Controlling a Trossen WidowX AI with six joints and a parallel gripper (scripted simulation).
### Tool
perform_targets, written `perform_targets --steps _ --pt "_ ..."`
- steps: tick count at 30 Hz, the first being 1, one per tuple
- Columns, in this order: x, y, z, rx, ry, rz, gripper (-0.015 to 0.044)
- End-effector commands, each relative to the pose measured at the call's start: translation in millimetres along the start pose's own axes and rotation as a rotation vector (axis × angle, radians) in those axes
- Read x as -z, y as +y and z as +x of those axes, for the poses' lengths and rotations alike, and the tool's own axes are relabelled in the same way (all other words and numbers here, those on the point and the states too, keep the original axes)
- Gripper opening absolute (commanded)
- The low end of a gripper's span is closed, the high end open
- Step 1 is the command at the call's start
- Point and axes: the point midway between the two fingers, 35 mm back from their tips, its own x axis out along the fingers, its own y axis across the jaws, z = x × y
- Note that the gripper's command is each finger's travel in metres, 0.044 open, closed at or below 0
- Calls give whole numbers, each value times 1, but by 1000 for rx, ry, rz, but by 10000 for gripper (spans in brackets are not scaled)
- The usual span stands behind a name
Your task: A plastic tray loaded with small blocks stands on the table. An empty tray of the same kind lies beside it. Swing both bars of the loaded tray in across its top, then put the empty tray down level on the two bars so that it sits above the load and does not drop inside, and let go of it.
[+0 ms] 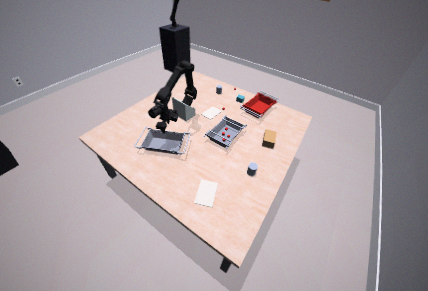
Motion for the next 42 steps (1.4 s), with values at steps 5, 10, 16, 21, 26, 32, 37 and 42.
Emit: perform_targets --steps 5,10,16,21,26,32,37,42 --pt "0 3 43 -15 -3 -2 440" --pt "0 5 72 -16 -4 -3 440" --pt "-1 6 80 -16 -4 -3 440" --pt "-1 6 80 -16 -4 -3 381" --pt "-1 6 80 -16 -4 -3 308" --pt "-1 6 80 -16 -4 -3 228" --pt "-1 6 80 -16 -4 -3 195" --pt "-1 6 80 -16 -4 -3 161"
